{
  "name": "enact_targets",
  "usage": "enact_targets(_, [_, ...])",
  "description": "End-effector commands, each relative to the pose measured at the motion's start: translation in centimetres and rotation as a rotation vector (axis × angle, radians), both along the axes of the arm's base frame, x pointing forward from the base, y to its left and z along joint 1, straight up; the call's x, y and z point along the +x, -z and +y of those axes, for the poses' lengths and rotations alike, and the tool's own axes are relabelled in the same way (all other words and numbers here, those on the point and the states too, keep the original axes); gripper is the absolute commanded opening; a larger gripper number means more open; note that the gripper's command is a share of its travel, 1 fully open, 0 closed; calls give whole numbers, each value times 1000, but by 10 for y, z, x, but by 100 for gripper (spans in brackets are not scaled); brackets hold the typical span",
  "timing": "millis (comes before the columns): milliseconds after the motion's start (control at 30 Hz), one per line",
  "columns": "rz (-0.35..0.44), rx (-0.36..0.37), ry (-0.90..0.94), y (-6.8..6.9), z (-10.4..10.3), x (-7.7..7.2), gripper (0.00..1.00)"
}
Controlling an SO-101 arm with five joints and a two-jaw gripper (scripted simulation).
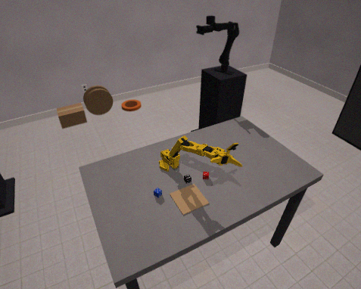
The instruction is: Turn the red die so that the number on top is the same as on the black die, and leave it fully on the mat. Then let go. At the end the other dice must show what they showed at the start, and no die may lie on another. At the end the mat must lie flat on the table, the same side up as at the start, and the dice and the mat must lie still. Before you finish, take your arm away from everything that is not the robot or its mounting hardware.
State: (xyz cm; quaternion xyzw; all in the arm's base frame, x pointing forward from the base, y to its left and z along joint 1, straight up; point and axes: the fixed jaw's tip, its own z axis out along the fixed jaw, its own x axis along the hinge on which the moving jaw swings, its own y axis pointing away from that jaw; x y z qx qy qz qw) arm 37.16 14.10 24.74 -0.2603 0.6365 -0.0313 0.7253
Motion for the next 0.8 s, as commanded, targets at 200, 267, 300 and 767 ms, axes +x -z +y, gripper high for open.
enact_targets(200, [-5,3,0,-2,0,-1,100])
enact_targets(267, [-5,3,0,-2,0,-1,100])
enact_targets(300, [-5,3,0,-2,0,-1,100])
enact_targets(767, [173,-58,1,57,3,9,100])
